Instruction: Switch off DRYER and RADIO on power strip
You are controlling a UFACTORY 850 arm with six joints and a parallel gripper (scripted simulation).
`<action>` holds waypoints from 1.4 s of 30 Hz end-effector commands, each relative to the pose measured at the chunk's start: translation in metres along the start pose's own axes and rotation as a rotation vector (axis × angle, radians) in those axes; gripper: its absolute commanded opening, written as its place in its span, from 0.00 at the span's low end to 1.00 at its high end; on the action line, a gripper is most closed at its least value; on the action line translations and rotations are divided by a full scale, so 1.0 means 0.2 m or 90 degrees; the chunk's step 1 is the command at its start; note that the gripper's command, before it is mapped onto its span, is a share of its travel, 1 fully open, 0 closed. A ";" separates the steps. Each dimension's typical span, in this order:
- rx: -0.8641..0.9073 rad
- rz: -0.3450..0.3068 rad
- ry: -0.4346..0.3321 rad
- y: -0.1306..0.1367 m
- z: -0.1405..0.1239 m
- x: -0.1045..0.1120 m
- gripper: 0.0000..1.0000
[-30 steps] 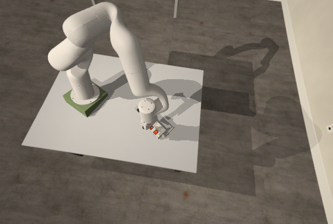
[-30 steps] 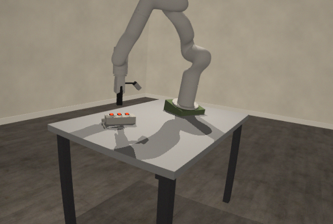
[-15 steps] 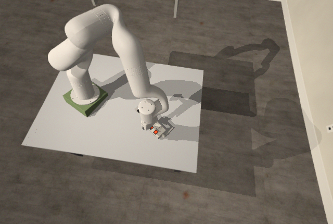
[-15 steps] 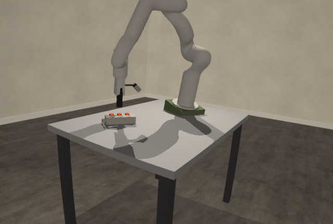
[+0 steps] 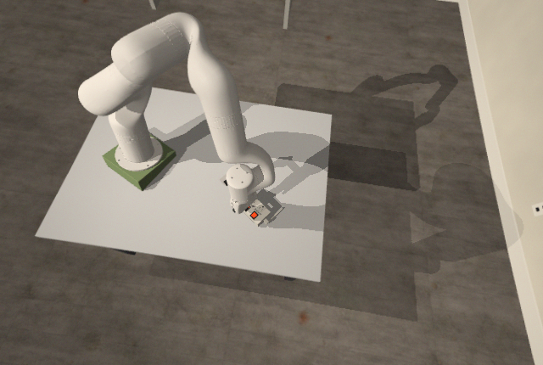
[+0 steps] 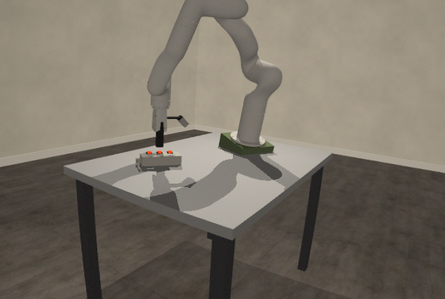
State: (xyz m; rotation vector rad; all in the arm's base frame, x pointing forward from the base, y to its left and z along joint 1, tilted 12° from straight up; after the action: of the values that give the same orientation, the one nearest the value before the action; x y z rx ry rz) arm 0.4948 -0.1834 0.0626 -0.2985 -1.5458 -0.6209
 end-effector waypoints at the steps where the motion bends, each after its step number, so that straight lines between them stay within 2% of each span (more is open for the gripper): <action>1: 0.000 -0.001 -0.001 0.00 0.00 -0.02 0.00; 16: 0.000 -0.001 -0.001 0.00 0.00 -0.07 0.00; 42: 0.000 -0.001 -0.001 0.00 0.00 -0.07 0.00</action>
State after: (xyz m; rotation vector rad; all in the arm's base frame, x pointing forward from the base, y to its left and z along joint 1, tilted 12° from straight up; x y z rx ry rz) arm 0.4959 -0.1808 0.0480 -0.2981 -1.5464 -0.6213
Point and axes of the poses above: the point where the finger pads meet when closed, its own x axis back along the fingers, its own y axis across the jaws, z = x × y, the point moved 2 cm from there along x, back along the fingers, and after that the axes turned 3 degrees about x, right-handed, at the moved point
